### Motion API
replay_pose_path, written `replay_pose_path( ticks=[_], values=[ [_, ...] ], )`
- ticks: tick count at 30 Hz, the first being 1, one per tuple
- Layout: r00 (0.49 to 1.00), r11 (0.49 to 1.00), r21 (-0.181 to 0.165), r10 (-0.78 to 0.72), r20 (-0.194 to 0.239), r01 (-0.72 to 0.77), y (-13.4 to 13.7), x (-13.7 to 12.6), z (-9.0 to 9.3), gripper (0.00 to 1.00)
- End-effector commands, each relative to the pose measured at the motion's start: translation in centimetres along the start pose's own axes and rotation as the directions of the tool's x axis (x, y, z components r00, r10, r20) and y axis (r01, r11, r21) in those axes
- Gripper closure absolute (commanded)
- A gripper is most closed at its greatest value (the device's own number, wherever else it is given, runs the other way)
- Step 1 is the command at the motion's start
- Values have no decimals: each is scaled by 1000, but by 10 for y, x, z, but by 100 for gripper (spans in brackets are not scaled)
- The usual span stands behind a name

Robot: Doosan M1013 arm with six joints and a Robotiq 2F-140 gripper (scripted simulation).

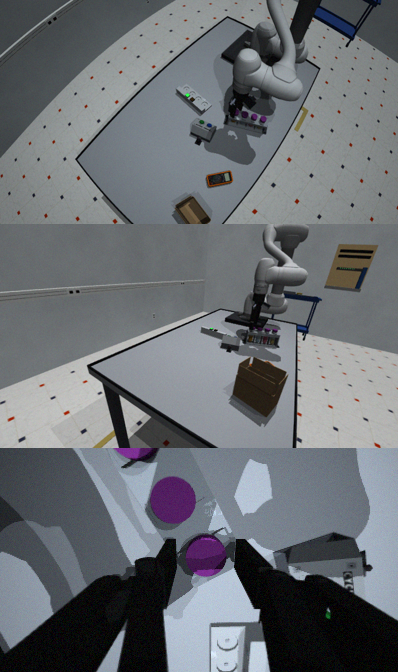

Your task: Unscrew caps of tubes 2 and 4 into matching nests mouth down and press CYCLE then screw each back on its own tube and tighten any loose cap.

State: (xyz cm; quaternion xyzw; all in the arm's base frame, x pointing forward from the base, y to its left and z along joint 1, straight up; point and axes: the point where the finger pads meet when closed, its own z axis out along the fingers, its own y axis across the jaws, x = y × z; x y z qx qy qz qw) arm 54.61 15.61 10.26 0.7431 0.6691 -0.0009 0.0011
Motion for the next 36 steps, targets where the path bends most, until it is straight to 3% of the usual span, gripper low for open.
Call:
replay_pose_path(
  ticks=[1, 2, 6, 12, 14, 16, 22, 31, 32, 36],
  values=[
    [1000, 1000, -1, 0, -1, 0, 0, 0, -1, 59],
    [1000, 1000, -1, 0, -1, 0, 0, 0, -1, 59],
    [952, 952, -1, -307, 0, 307, 0, 0, -1, 59],
    [826, 826, -1, -564, 2, 564, 0, 0, -1, 59],
    [826, 826, -1, -564, 2, 564, 0, 0, -1, 59],
    [709, 709, -1, -705, 1, 705, 0, 0, -1, 59],
    [500, 500, -1, -866, 1, 866, 0, 0, -1, 59],
    [500, 500, -1, -866, 1, 866, 0, 0, -1, 59],
    [500, 500, -1, -866, 1, 866, 0, 0, -1, 70],
    [501, 501, -1, -866, 1, 866, 0, 0, -1, 70]
  ],
)
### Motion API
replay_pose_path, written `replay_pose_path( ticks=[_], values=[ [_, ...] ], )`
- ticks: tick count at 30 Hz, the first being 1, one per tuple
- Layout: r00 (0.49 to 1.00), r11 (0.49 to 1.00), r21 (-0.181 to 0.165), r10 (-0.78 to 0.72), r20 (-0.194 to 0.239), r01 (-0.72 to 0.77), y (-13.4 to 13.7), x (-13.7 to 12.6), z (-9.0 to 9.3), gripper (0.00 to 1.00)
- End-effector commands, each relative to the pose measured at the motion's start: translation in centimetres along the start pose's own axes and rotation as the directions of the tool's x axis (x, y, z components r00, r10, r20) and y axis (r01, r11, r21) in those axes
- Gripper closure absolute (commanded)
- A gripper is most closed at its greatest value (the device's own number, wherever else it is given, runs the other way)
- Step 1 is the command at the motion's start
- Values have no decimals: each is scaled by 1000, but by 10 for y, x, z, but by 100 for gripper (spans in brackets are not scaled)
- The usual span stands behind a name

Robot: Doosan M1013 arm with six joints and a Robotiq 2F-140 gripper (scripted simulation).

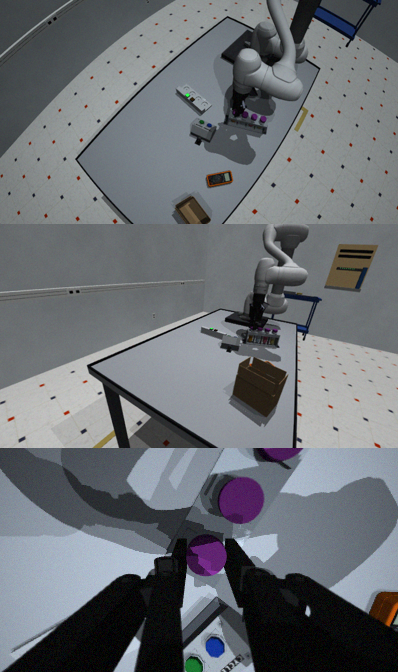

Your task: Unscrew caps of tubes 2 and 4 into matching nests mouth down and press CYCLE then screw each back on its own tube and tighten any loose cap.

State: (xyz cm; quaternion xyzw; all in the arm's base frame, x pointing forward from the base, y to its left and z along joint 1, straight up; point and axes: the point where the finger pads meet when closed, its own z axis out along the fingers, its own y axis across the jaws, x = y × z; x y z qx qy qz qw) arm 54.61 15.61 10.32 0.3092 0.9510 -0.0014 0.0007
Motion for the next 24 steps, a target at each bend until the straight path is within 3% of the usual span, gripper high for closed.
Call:
replay_pose_path(
  ticks=[1, 8, 14, 19, 24],
  values=[
    [1000, 1000, -1, 0, 1, 0, 0, 0, -1, 70],
    [1000, 1000, -1, 0, 1, 0, 0, 0, -1, 70],
    [980, 980, -1, 199, 0, -199, 0, 0, -1, 70],
    [901, 901, -1, 435, 0, -435, 0, 0, -1, 70],
    [765, 765, -1, 644, -1, -644, 0, 0, 0, 70]
  ],
)
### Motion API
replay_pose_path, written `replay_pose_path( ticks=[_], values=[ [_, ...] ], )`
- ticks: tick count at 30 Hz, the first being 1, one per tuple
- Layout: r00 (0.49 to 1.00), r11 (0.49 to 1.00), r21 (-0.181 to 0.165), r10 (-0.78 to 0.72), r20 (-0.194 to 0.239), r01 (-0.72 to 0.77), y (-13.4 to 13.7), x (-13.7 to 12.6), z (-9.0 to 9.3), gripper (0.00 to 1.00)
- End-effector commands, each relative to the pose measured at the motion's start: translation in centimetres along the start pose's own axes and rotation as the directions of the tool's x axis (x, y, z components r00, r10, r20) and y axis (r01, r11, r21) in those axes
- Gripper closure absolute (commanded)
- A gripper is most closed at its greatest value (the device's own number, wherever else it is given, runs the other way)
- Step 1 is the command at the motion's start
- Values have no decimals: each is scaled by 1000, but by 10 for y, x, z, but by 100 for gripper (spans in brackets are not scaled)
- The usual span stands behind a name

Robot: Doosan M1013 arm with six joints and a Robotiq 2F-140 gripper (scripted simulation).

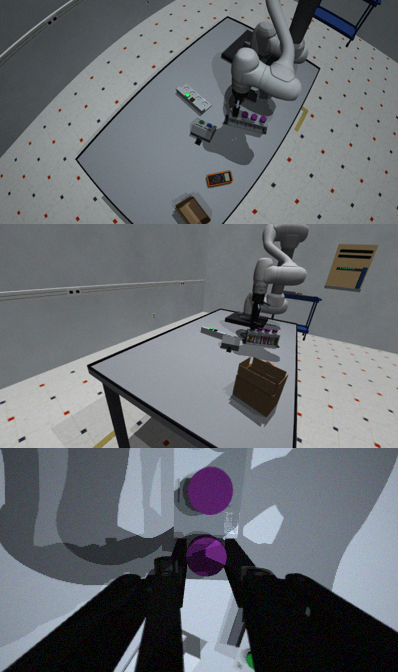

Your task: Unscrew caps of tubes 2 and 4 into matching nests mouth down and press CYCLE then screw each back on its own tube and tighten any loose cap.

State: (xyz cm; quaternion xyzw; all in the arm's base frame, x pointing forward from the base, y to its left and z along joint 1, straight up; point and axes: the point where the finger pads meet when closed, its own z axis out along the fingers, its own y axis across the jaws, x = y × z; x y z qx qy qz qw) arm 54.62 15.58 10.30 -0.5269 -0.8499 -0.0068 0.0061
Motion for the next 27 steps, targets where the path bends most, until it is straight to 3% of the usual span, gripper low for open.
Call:
replay_pose_path(
  ticks=[1, 3, 5, 9, 15, 16, 27],
  values=[
    [964, 964, -1, 265, 21, -265, 1, 0, -1, 70],
    [933, 933, -3, 360, 21, -360, 1, 0, -1, 70],
    [933, 933, -3, 360, 21, -360, 1, 0, -1, 70],
    [844, 844, -7, 536, 20, -536, 1, 0, -1, 70],
    [844, 844, -7, 536, 20, -536, 1, 0, -1, 70],
    [844, 844, -7, 536, 20, -536, 1, 0, 0, 59],
    [844, 844, -7, 536, 20, -536, 1, 0, 0, 59]
  ],
)
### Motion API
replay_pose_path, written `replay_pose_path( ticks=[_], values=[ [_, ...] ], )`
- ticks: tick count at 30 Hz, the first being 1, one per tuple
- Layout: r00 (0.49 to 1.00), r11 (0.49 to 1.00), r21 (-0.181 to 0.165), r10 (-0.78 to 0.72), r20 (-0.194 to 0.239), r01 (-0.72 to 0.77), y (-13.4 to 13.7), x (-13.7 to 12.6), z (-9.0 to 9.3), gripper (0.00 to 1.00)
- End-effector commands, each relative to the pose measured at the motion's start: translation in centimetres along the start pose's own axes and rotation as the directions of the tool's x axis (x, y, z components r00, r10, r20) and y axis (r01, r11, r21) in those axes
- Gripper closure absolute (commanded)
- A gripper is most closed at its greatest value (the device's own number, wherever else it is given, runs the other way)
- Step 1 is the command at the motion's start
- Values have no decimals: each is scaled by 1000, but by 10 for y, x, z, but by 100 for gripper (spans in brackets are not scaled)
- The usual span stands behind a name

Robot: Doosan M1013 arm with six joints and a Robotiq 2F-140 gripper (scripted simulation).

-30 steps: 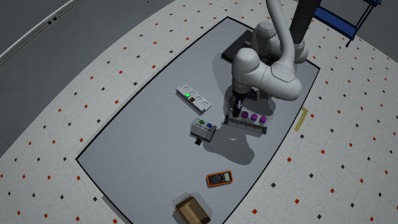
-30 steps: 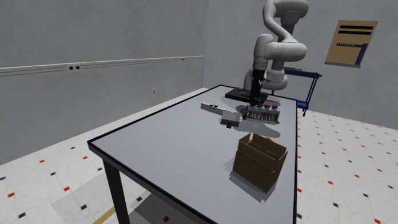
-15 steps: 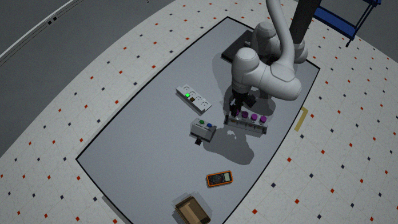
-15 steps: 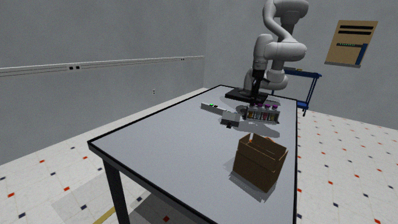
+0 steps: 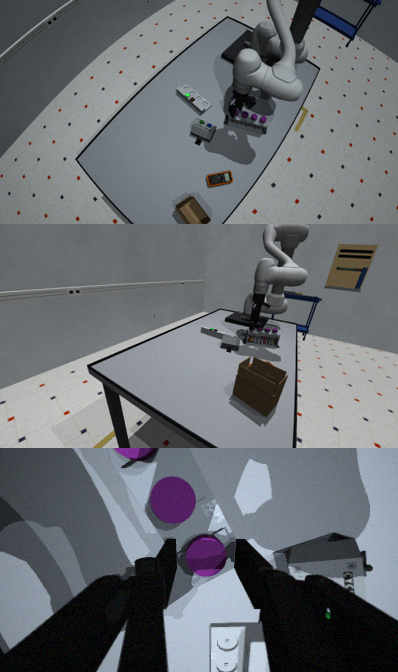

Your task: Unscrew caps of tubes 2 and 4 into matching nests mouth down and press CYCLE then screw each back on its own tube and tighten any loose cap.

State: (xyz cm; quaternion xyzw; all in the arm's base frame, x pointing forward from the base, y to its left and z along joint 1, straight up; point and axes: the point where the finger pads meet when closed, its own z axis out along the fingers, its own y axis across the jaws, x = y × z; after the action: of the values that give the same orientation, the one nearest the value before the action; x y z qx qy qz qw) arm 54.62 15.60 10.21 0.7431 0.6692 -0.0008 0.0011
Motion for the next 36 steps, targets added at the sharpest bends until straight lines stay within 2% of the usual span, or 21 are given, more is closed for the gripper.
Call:
replay_pose_path(
  ticks=[1, 3, 5, 10, 12, 14, 16, 21, 30, 31, 36],
  values=[
    [1000, 1000, -1, 0, -1, 0, 0, 0, -1, 59],
    [986, 986, -1, -166, -1, 166, 0, 0, -1, 59],
    [952, 952, -1, -307, 0, 307, 0, 0, -1, 59],
    [853, 853, -1, -522, 1, 522, 0, 0, -1, 59],
    [853, 853, -1, -522, 1, 522, 0, 0, -1, 59],
    [743, 743, -1, -670, 0, 670, 0, 0, -1, 59],
    [685, 685, -1, -728, 2, 728, 0, 0, -1, 59],
    [500, 500, -1, -866, 1, 866, 0, 0, -1, 59],
    [500, 500, -1, -866, 1, 866, 0, 0, -1, 59],
    [500, 500, -1, -866, 1, 866, 0, 0, -1, 70],
    [500, 500, -1, -866, 1, 866, 0, 0, -1, 70]
  ],
)
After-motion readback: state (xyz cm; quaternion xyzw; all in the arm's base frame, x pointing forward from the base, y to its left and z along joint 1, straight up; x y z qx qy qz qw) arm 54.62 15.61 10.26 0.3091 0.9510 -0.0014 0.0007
